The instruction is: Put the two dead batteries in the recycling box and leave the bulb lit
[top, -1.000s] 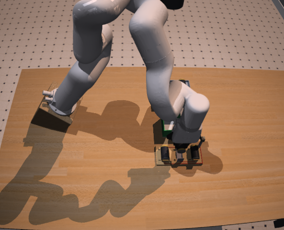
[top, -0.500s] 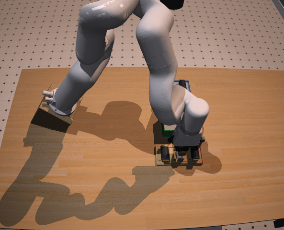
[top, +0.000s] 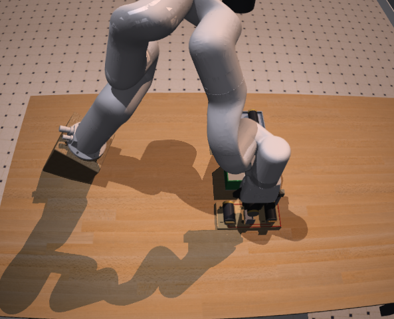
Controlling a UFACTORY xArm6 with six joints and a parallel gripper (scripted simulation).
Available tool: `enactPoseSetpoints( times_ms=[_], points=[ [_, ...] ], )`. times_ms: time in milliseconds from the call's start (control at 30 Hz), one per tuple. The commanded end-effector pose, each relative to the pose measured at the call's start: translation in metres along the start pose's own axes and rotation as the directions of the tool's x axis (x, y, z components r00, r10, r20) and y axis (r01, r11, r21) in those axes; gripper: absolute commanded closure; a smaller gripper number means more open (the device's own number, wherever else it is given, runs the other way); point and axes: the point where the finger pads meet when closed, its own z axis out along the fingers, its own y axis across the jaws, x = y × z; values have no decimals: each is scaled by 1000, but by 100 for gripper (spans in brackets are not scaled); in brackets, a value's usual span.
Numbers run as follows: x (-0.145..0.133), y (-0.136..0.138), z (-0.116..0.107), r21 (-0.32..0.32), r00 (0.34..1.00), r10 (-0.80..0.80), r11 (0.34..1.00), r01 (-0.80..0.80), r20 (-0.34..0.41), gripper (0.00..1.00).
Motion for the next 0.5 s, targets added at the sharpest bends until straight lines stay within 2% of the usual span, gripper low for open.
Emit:
enactPoseSetpoints(
  times_ms=[0,200,467],
  points=[
    [-1,1,-1,-4,1000,0,1000,0,1,72],
    [-1,2,11,-4,1000,0,1000,0,1,72],
    [-1,2,12,-4,1000,0,1000,0,1,72]
  ],
)
